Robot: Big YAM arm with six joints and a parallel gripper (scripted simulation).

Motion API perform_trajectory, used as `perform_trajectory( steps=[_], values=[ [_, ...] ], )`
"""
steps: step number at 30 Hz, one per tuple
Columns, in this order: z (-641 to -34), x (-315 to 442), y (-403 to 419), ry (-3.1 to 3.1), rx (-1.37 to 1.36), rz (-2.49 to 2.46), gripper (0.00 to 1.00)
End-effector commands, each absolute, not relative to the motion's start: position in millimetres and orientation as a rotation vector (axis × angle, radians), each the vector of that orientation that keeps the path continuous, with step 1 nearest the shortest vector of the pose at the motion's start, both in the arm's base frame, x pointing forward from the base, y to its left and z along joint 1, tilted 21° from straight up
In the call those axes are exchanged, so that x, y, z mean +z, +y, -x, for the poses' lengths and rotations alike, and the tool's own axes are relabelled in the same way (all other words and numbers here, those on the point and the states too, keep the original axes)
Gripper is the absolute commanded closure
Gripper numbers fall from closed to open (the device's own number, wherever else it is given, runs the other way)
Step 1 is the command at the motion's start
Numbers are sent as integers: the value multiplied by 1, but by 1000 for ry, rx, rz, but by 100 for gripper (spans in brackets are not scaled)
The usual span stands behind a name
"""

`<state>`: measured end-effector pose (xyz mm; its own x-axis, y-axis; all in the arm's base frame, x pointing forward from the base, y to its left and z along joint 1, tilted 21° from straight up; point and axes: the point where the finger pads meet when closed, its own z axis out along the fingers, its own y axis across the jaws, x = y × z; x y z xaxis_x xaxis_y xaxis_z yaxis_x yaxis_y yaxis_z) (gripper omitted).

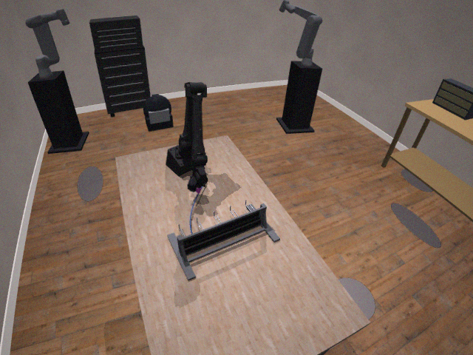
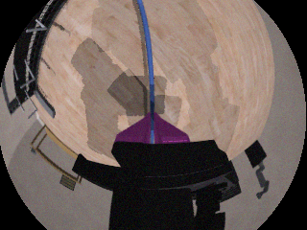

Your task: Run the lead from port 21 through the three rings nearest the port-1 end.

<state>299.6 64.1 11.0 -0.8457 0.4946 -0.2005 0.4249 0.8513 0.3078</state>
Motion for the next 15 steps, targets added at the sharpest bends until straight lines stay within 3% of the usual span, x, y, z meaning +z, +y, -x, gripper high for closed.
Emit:
perform_trajectory(
  steps=[1, 15],
  values=[
    [-316, 32, 63, 2713, 384, -683, 100],
    [-313, 32, 62, 2732, 376, -692, 100]
  ],
)
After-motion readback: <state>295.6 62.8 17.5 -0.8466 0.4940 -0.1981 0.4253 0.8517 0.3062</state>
